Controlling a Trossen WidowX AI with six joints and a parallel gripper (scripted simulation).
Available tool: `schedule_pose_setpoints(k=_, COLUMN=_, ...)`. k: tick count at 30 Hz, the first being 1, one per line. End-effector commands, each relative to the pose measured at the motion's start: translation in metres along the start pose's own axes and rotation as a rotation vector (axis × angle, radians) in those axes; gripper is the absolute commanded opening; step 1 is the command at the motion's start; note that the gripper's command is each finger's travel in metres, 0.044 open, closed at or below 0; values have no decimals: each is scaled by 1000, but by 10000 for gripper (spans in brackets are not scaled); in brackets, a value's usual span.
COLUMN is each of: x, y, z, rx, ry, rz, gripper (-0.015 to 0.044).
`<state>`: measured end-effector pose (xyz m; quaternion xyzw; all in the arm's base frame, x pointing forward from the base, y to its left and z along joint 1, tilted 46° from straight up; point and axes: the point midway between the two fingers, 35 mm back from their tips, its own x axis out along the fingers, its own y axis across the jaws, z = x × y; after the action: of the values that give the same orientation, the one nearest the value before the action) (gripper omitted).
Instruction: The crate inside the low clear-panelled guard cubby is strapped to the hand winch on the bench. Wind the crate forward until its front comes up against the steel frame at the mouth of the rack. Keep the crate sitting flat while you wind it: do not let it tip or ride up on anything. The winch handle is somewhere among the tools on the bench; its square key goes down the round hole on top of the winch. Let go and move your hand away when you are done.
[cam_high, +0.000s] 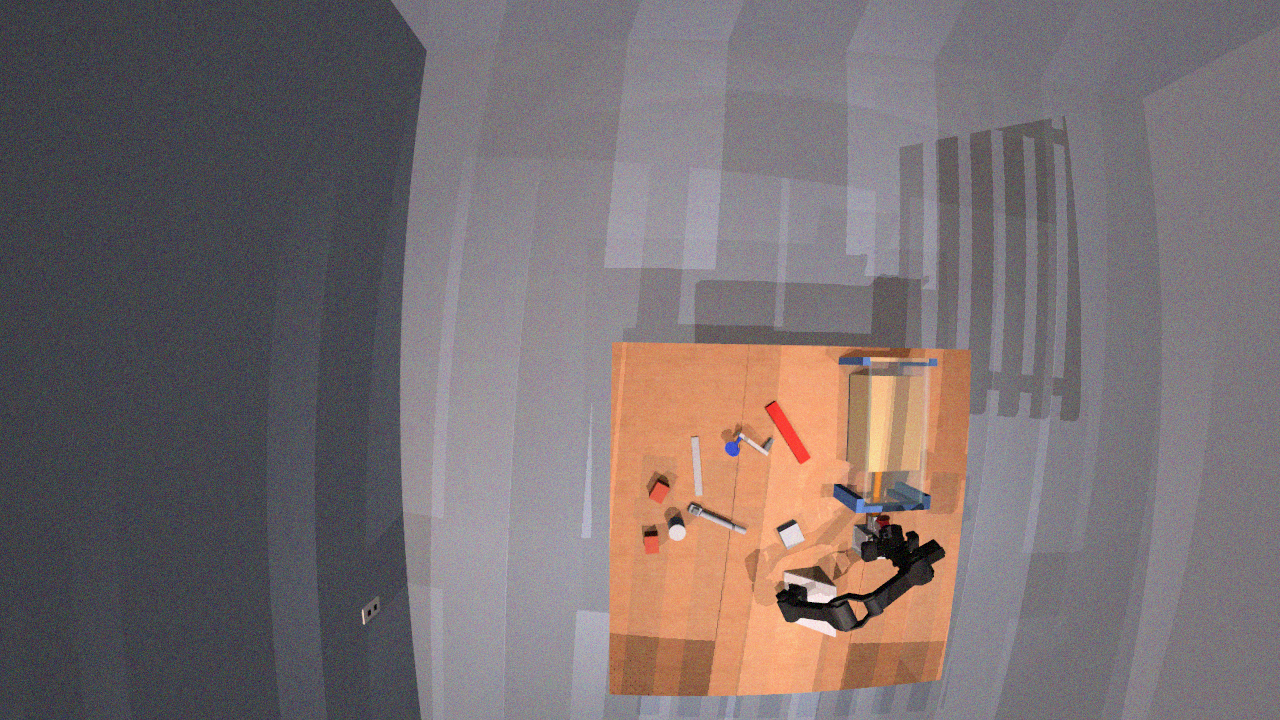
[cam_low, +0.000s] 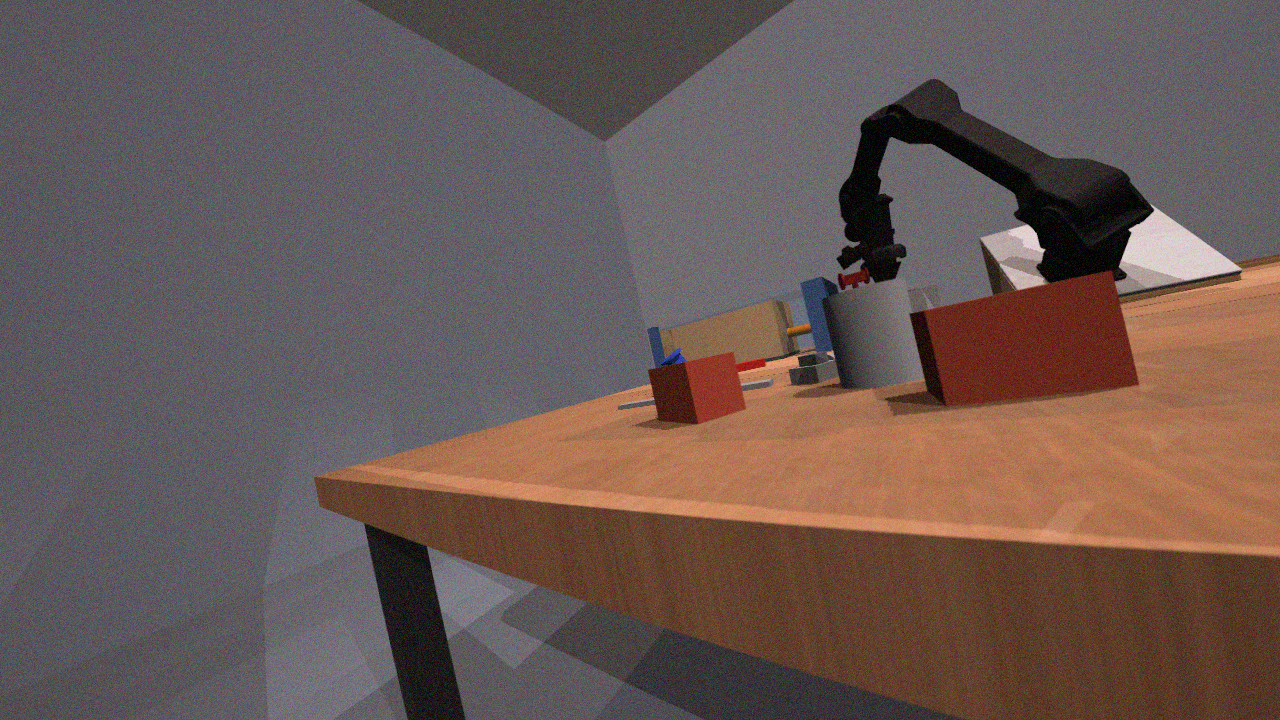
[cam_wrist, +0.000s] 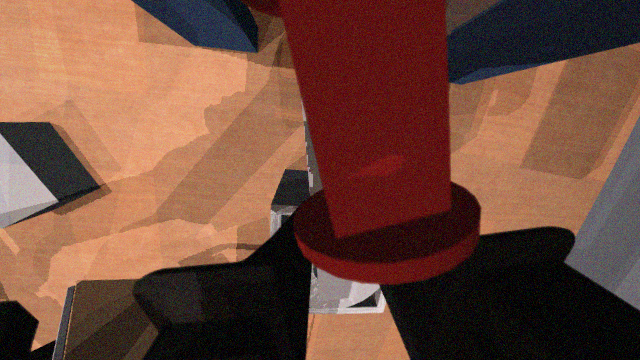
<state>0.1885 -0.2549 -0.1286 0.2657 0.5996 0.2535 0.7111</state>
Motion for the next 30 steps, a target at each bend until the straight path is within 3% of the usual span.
schedule_pose_setpoints(k=1, x=4, y=-1, z=-1, rx=12, ry=7, rz=4, gripper=0)
schedule_pose_setpoints(k=30, x=4, y=2, z=-1, rx=-66, ry=6, rz=12, gripper=0)
